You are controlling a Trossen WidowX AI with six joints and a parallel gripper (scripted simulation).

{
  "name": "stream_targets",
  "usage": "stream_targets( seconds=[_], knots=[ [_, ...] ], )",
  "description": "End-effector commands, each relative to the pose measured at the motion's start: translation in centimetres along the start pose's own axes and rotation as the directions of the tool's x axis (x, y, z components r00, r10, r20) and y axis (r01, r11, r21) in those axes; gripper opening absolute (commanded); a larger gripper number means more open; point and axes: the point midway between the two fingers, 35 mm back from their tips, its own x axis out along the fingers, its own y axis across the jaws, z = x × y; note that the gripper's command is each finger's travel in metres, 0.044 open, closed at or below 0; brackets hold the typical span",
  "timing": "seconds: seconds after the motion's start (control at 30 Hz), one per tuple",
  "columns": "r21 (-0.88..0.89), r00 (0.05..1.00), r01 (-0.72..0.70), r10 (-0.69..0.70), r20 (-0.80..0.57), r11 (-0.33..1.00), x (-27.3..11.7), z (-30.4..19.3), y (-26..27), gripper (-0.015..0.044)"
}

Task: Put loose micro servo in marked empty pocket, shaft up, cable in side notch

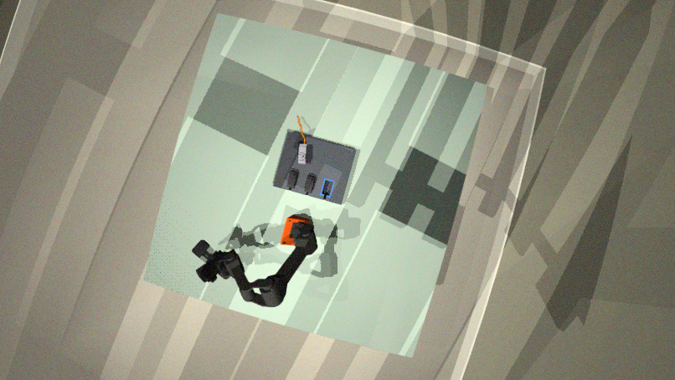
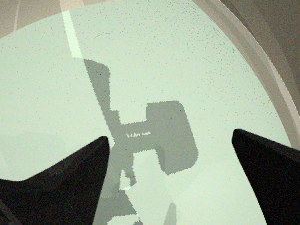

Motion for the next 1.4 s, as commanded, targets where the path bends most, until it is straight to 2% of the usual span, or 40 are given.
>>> stream_targets(
  seconds=[0.0, 0.03, 0.3, 0.7, 1.03, 1.37],
  knots=[
    [0.002, 1.000, 0.002, -0.002, 0.001, 1.000, 0.0, 0.0, -0.1, 0.0426],
    [0.009, 1.000, 0.005, -0.005, 0.000, 1.000, -0.1, 0.0, -0.3, 0.0440],
    [0.119, 0.997, 0.076, -0.075, -0.015, 0.990, -1.9, -0.4, -4.1, 0.0440],
    [0.381, 0.981, 0.195, -0.173, -0.091, 0.904, -5.6, -2.7, -10.9, 0.0440],
    [0.619, 0.952, 0.307, -0.228, -0.205, 0.723, -10.0, -6.4, -16.8, 0.0440],
    [0.785, 0.913, 0.407, -0.236, -0.333, 0.467, -15.1, -11.8, -21.3, 0.0440]
  ],
)
